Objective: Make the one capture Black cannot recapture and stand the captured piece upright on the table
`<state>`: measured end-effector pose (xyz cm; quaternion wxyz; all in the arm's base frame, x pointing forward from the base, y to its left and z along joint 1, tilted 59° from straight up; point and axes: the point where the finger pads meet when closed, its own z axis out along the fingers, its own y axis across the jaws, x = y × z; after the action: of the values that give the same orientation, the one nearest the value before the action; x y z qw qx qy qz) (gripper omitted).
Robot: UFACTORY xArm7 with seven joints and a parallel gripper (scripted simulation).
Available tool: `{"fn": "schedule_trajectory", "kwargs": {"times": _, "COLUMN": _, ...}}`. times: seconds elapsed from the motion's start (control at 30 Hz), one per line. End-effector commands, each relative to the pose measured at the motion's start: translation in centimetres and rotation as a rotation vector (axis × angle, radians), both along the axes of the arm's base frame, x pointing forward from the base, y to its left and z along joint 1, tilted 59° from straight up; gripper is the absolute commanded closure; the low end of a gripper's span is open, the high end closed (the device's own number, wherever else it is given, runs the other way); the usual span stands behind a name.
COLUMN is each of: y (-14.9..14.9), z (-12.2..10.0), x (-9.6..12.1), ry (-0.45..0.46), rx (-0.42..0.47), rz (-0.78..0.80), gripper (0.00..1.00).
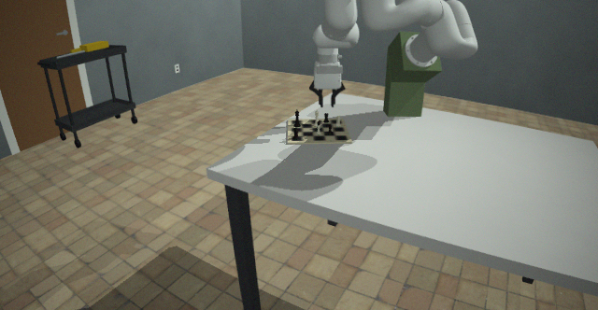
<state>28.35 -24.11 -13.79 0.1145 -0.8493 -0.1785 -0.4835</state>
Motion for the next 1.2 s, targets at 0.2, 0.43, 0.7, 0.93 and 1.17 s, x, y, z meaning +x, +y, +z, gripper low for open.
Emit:
{"fn": "schedule_trajectory", "kwargs": {"times": 0.2, "y": 0.3, "z": -0.7, "x": 0.9, "ry": 0.002, "rx": -0.003, "rz": -0.003, "gripper": 0.61}}
{"fn": "schedule_trajectory", "kwargs": {"times": 0.43, "y": 0.6, "z": -1.1, "x": 1.5, "ry": 0.002, "rx": -0.003, "rz": -0.003, "gripper": 0.61}}
{"fn": "schedule_trajectory", "kwargs": {"times": 0.7, "y": 0.7, "z": -1.3, "x": 1.8, "ry": 0.002, "rx": -0.003, "rz": -0.003, "gripper": 0.61}}
{"fn": "schedule_trajectory", "kwargs": {"times": 0.93, "y": 0.7, "z": -1.3, "x": 1.9, "ry": 0.002, "rx": -0.003, "rz": -0.003, "gripper": 0.61}}
{"fn": "schedule_trajectory", "kwargs": {"times": 1.17, "y": 0.7, "z": -1.3, "x": 1.9, "ry": 0.002, "rx": -0.003, "rz": -0.003, "gripper": 0.61}}
